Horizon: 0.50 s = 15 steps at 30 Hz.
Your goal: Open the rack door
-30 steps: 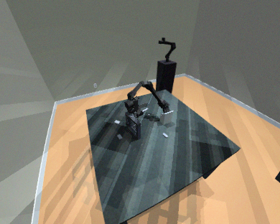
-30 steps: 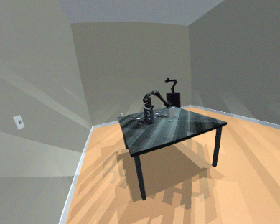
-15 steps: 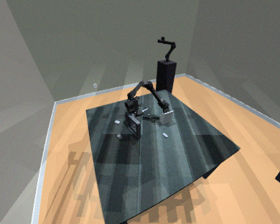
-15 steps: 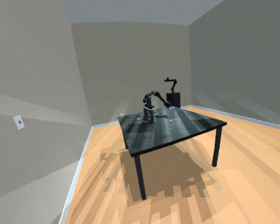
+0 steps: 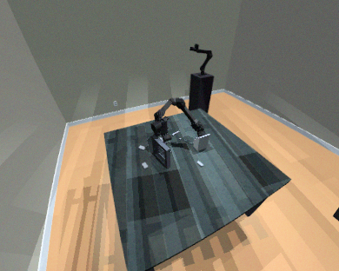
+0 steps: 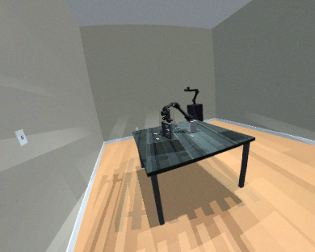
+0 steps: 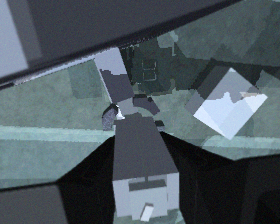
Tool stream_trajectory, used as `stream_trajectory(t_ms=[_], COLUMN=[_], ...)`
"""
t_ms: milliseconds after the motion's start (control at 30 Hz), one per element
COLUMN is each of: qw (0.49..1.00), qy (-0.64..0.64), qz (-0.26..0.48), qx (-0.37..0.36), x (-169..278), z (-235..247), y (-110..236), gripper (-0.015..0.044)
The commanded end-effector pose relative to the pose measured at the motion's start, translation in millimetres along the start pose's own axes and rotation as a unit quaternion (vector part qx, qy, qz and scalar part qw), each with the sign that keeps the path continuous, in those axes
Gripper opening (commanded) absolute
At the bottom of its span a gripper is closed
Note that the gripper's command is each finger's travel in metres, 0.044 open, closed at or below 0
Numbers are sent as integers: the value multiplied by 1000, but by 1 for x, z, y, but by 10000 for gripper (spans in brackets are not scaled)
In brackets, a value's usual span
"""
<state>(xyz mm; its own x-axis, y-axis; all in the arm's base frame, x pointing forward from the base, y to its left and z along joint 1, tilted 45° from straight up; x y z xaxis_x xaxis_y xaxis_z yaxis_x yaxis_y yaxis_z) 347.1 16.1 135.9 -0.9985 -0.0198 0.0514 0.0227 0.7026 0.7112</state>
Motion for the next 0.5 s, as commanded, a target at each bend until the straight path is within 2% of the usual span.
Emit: stream_trajectory(t_ms=[0, 233, 467], qw=[996, 967, 909], qy=[-84, -254, -416], qz=[-1, -1, -1], qx=[0, 0, 0], x=[0, 0, 0], z=[0, 0, 0], y=[0, 0, 0], gripper=[25, 25, 25])
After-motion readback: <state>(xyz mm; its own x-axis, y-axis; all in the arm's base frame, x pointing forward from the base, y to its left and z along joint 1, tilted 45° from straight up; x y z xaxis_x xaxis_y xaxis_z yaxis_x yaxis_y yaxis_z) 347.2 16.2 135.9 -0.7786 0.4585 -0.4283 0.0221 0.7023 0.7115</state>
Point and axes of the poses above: the point midway between the two fingers, 35 mm back from their tips, its own y axis back along the fingers, its own z axis across the jaws, x = y × z, the point moved 6 cm from there along y, back along the fingers, and after that the axes turned 8 degrees about y, right-handed, at the moved point
